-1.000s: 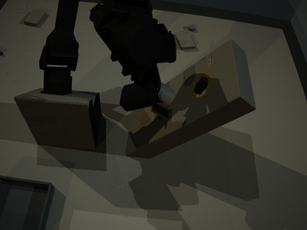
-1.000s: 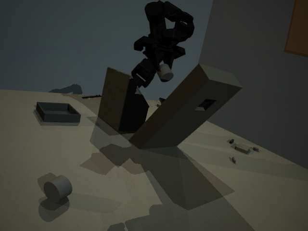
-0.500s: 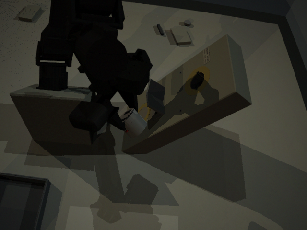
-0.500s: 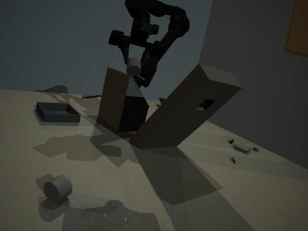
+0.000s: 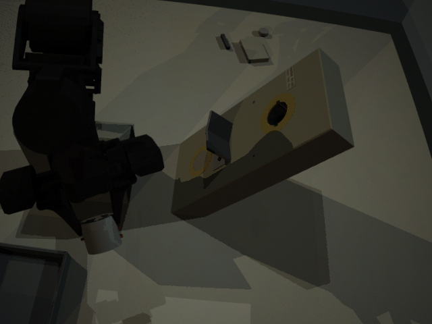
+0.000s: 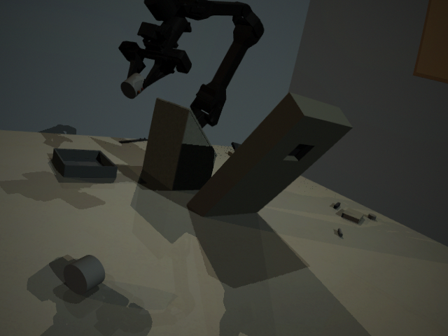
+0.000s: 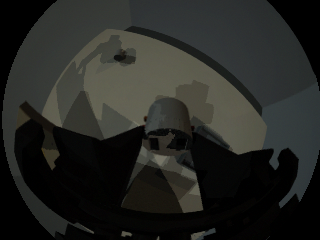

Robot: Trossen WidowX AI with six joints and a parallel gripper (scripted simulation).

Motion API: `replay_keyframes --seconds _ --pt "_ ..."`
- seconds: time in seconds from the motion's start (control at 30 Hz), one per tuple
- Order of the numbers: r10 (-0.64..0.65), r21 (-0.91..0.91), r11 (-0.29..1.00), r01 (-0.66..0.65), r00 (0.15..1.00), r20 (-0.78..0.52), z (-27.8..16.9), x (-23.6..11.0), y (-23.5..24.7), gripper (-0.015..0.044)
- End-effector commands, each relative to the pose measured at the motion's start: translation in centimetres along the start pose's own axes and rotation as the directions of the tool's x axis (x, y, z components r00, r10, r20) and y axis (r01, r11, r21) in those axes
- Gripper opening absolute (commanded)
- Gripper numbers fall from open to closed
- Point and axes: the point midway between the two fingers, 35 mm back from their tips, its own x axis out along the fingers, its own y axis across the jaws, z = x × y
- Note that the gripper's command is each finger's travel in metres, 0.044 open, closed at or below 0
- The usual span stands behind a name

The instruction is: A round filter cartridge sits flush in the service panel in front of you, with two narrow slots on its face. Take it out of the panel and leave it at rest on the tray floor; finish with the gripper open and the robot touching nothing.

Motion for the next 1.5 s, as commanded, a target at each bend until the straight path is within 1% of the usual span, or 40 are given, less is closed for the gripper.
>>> replay_keyframes --seconds 0.0,0.1,0.37,0.6,0.83,0.9,1.1,1.47 --pt "-0.021 0.036 0.999 0.021 1.000 0.003 0.2 0.2 -0.6 0.0000" --pt "-0.031 0.051 0.998 0.030 1.000 0.005 0.1 0.6 -1.2 0.0000" --pt "-0.142 0.227 0.964 0.138 0.990 0.001 -2.5 4.1 -7.8 0.0000" --pt "-0.233 0.377 0.898 0.227 0.972 -0.031 -6.1 7.0 -12.5 0.0000" --pt "-0.311 0.513 0.800 0.310 0.947 -0.087 -10.7 9.4 -15.9 0.0000" --pt "-0.324 0.537 0.779 0.325 0.941 -0.100 -11.7 9.7 -16.4 0.0000" --pt "-0.325 0.540 0.776 0.327 0.940 -0.101 -11.9 10.0 -16.5 0.0000" --pt "-0.326 0.540 0.776 0.327 0.940 -0.102 -14.0 13.9 -16.6 0.0000"
